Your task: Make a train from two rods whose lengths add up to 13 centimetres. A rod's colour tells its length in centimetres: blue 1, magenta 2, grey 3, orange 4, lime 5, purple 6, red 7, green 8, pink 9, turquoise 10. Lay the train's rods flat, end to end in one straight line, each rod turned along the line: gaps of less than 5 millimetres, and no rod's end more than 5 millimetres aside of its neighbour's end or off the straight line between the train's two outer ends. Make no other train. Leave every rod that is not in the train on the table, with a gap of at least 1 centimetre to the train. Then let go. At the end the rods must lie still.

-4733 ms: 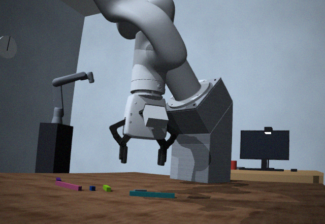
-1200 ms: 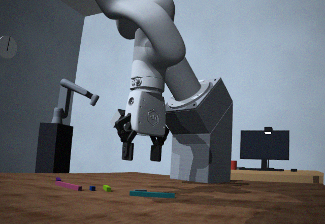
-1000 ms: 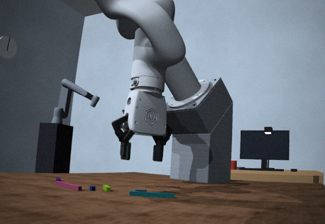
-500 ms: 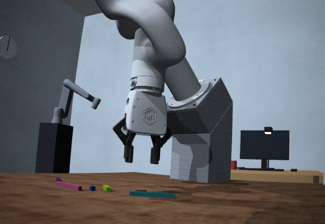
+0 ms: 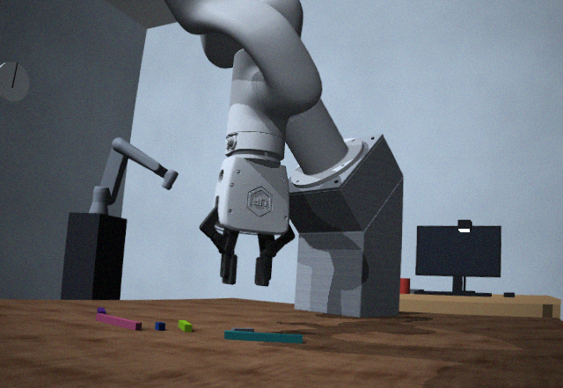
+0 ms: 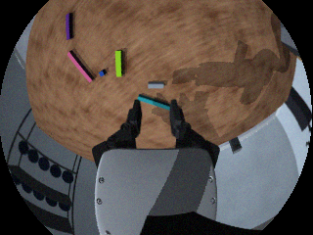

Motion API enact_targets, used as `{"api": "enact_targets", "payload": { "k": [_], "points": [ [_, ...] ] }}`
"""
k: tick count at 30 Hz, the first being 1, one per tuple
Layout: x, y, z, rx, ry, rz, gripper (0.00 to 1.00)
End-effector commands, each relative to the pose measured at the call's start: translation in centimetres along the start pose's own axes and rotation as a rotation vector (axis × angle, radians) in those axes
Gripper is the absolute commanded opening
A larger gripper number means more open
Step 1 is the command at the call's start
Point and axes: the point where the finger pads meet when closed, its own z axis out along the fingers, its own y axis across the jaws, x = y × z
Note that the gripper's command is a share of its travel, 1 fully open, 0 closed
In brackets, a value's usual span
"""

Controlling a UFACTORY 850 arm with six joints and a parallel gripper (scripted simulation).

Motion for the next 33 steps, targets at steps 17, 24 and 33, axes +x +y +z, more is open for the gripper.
{"api": "enact_targets", "payload": {
  "k": [17, 24, 33],
  "points": [
    [-0.03, -0.01, -0.02, 0.000, -0.001, 0.000, 0.47],
    [-0.03, -0.01, 0.11, 0.000, -0.001, 0.000, 0.47],
    [-0.02, 0.00, 0.60, 0.001, -0.001, 0.000, 0.47]
  ]
}}
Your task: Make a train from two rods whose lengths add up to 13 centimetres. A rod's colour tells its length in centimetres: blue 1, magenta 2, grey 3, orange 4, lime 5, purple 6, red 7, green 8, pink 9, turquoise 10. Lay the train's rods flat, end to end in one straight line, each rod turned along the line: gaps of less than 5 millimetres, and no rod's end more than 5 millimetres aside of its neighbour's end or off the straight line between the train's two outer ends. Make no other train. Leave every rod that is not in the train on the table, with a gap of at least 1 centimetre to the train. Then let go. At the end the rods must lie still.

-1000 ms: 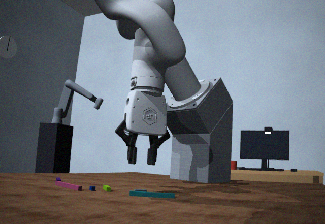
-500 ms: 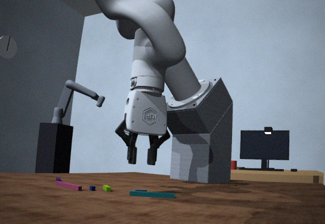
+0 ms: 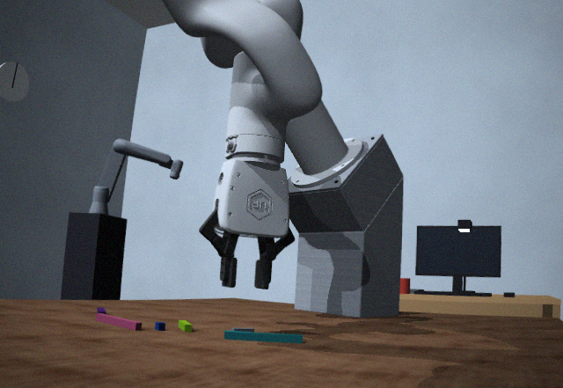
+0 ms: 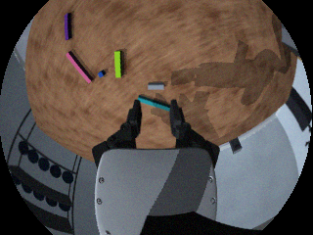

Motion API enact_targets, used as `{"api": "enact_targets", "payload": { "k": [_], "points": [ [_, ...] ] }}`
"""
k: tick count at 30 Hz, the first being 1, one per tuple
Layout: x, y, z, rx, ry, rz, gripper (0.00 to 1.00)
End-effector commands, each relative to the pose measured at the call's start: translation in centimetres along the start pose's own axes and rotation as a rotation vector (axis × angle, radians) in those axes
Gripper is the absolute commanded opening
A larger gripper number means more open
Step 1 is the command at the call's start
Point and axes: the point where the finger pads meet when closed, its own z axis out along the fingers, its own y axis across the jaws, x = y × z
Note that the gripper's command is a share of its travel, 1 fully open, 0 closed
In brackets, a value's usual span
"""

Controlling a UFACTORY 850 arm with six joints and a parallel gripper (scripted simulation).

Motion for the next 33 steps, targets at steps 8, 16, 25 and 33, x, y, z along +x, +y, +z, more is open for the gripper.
{"api": "enact_targets", "payload": {
  "k": [8, 16, 25, 33],
  "points": [
    [0.0, 0.0, 1.2, 0.000, -0.001, 0.000, 0.47],
    [0.0, 0.0, 2.2, 0.000, -0.001, 0.000, 0.47],
    [0.0, 0.1, 3.6, 0.000, -0.001, 0.000, 0.47],
    [0.0, 0.1, 4.3, 0.000, -0.001, 0.000, 0.47]
  ]
}}
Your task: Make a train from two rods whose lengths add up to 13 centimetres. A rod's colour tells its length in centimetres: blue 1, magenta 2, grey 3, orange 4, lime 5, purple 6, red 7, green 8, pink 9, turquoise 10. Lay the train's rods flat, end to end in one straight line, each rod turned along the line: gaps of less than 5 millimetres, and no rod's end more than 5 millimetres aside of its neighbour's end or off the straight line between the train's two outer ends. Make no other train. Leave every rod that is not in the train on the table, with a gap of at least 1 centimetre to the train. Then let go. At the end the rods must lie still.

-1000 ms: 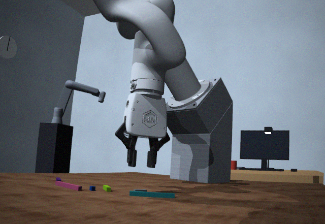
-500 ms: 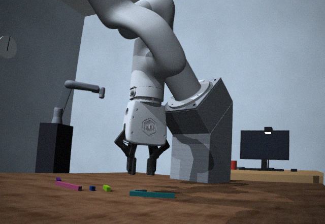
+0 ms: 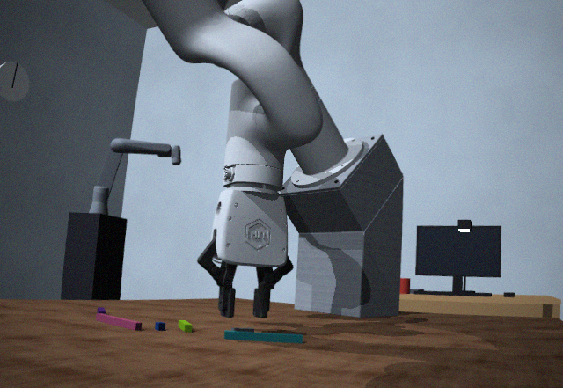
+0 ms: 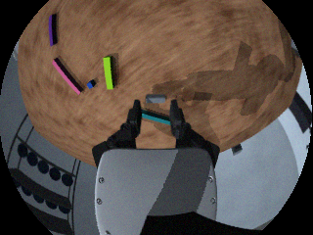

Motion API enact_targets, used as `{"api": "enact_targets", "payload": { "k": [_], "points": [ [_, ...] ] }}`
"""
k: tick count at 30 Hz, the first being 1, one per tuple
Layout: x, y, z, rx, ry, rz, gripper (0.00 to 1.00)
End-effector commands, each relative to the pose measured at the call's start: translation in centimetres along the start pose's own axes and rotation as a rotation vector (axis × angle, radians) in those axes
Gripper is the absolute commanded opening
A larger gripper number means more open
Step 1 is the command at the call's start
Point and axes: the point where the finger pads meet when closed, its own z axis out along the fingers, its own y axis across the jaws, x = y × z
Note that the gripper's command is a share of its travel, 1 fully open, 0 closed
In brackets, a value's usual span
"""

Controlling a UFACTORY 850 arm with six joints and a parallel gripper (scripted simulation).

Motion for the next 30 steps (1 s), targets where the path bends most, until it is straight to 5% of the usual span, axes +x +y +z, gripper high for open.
{"api": "enact_targets", "payload": {
  "k": [1, 30],
  "points": [
    [-0.03, -0.01, 0.33, 0.000, -0.001, 0.000, 0.47],
    [-0.02, 0.00, 0.80, 0.000, -0.001, 0.000, 0.47]
  ]
}}
